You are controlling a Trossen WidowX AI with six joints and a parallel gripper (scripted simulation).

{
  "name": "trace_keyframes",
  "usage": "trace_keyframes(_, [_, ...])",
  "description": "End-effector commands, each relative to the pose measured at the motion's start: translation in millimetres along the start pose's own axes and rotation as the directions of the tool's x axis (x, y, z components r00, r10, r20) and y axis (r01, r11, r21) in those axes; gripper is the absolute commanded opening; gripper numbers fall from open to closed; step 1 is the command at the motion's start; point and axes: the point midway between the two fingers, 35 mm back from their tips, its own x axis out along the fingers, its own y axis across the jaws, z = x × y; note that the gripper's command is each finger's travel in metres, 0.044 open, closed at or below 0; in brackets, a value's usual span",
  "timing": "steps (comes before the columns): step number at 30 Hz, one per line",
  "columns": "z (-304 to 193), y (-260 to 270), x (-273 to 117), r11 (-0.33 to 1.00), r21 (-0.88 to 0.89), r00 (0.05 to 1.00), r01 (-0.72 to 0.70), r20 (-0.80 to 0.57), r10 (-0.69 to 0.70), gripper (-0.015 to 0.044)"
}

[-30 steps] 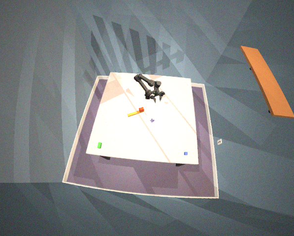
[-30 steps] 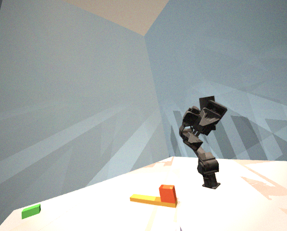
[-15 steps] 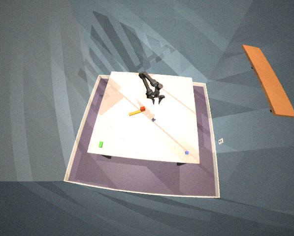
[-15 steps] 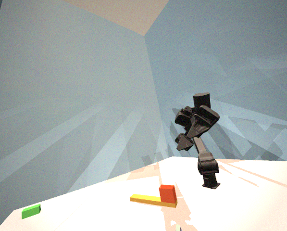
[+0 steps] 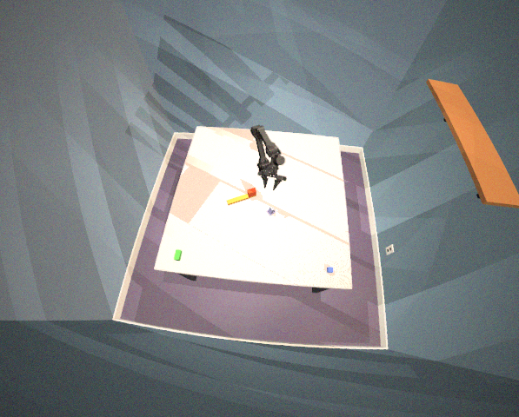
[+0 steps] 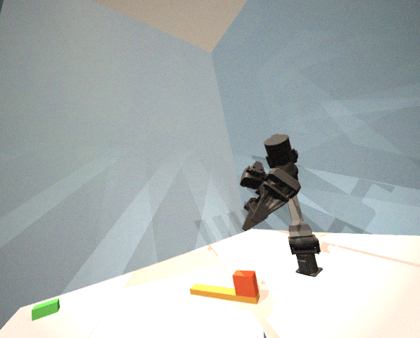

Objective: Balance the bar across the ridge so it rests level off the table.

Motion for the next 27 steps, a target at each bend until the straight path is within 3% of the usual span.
trace_keyframes(1, [4.9, -9.6, 10.4, 0.998, -0.009, 0.997, 0.066, -0.043, -0.066, 0.0315])
trace_keyframes(27, [25.2, -85.8, 51.0, 0.918, 0.012, 0.869, 0.397, -0.327, -0.371, 0.0315])
